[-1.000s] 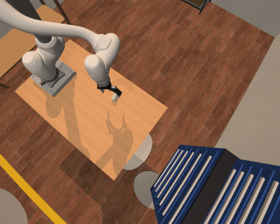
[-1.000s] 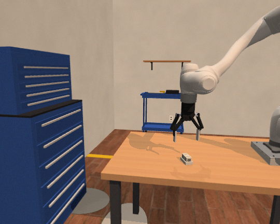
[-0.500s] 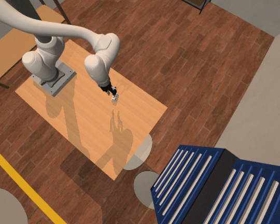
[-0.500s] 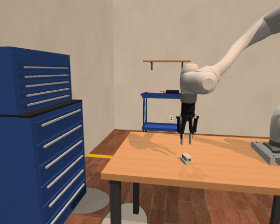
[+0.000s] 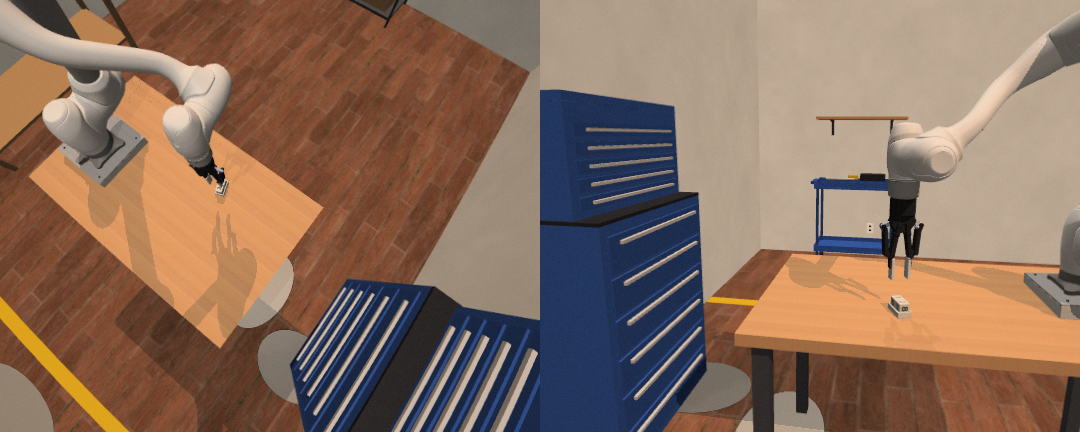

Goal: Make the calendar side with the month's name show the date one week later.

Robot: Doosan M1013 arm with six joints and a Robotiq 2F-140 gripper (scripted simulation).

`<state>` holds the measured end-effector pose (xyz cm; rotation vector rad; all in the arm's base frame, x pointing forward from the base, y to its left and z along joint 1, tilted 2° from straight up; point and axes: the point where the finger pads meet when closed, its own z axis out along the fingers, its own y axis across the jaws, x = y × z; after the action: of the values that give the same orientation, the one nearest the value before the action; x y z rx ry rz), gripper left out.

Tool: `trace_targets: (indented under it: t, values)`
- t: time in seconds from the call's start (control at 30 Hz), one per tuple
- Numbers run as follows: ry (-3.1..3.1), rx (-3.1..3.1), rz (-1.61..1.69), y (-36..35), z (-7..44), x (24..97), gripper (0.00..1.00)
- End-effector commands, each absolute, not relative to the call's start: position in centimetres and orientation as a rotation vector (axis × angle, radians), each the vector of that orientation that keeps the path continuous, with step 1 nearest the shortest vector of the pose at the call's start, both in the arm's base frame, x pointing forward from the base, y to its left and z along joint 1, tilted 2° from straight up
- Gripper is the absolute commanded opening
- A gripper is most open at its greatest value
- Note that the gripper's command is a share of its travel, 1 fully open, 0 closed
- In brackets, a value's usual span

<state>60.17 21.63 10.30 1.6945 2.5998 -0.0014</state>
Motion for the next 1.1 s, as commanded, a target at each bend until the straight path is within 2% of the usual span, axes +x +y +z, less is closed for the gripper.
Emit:
trace_targets:
  t: [0.0,1.07]
  values:
    - [2.6,1.694,-0.001,21.6,10.3,60.2,0.36]
    - [2.6,1.694,-0.001,21.6,8.3,60.2,0.36]
